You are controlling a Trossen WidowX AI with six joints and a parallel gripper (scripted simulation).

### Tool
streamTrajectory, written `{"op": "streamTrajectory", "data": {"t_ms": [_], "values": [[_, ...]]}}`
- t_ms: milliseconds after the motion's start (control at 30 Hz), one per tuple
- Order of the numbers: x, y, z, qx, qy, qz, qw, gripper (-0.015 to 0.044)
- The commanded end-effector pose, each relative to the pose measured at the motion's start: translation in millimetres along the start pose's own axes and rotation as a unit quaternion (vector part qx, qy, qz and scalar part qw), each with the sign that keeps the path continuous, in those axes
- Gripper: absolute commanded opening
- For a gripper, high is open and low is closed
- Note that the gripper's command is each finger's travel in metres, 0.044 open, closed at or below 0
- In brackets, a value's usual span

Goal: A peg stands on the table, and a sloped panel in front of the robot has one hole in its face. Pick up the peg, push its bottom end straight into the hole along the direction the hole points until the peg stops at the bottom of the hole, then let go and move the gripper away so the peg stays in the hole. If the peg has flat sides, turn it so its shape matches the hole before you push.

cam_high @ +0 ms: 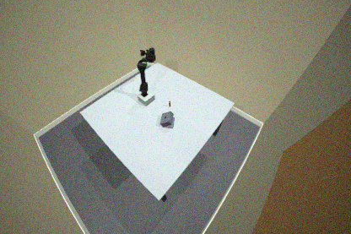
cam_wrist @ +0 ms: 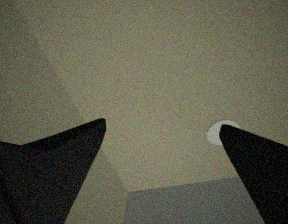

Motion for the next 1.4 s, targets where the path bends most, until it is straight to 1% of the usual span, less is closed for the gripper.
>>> {"op": "streamTrajectory", "data": {"t_ms": [0,300,633,833,1367], "values": [[15.8,18.3,6.3,-0.026,0.016,-0.043,0.999,0.044],[55.1,55.1,16.7,-0.077,0.05,-0.133,0.987,0.044],[105.1,91.2,22.6,-0.135,0.09,-0.228,0.96,0.044],[137.6,108.7,23.4,-0.17,0.115,-0.282,0.937,0.044],[228.3,136.9,12.8,-0.27,0.189,-0.39,0.86,0.044]]}}
Point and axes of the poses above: the point midway between the two fingers, 35 mm back from their tips, its own x axis back along the fingers, its own y axis across the jaws, z = x × y, the point moved 4 cm from there along x, back along the fingers, and after that the axes turned 14 degrees about -x, right-handed, at the moved point
